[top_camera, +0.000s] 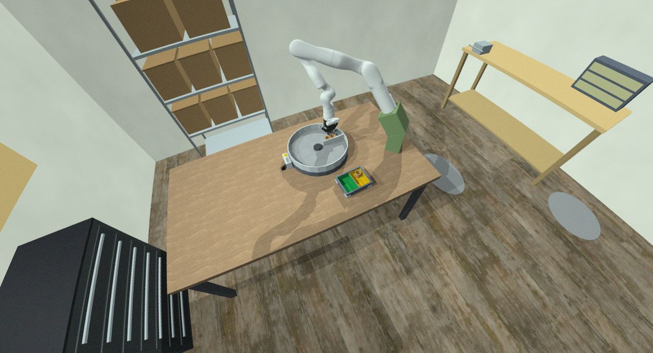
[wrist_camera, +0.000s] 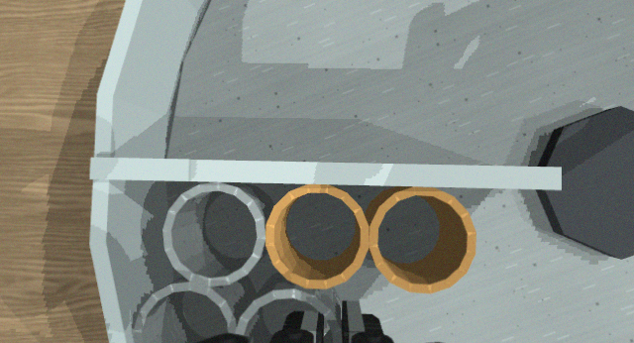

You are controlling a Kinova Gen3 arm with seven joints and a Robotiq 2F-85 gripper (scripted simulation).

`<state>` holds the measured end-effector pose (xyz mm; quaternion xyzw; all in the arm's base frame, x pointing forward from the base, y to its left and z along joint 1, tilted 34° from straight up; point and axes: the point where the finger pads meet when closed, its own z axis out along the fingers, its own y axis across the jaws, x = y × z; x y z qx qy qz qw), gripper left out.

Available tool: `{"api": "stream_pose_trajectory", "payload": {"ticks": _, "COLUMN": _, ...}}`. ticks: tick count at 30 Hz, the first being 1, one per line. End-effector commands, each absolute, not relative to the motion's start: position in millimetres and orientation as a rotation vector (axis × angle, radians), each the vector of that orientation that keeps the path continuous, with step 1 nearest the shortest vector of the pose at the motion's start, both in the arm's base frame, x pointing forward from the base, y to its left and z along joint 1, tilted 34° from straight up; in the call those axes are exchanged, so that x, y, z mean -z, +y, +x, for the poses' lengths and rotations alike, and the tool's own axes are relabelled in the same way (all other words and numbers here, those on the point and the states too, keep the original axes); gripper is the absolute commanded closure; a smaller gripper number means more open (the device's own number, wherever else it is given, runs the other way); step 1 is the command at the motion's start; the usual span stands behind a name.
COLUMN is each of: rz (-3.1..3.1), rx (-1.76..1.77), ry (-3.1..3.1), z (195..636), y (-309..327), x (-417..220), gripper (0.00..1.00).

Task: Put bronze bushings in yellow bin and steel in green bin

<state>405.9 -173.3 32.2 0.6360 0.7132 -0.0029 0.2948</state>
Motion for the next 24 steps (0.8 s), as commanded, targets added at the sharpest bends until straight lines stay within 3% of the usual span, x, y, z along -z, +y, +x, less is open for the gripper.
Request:
{"api": "stream_pose_trajectory", "payload": {"ticks": 1, "rz": 1.691, "rx": 0.007, "ry": 1.898, "z": 405.7, "y": -172.8, "x": -33.5, "gripper": 1.00}}
{"api": "stream_pose_trajectory", "payload": {"ticks": 24, "rz": 1.691, "rx": 0.007, "ry": 1.898, "z": 403.2, "y": -170.5, "x": -38.4, "gripper": 1.00}}
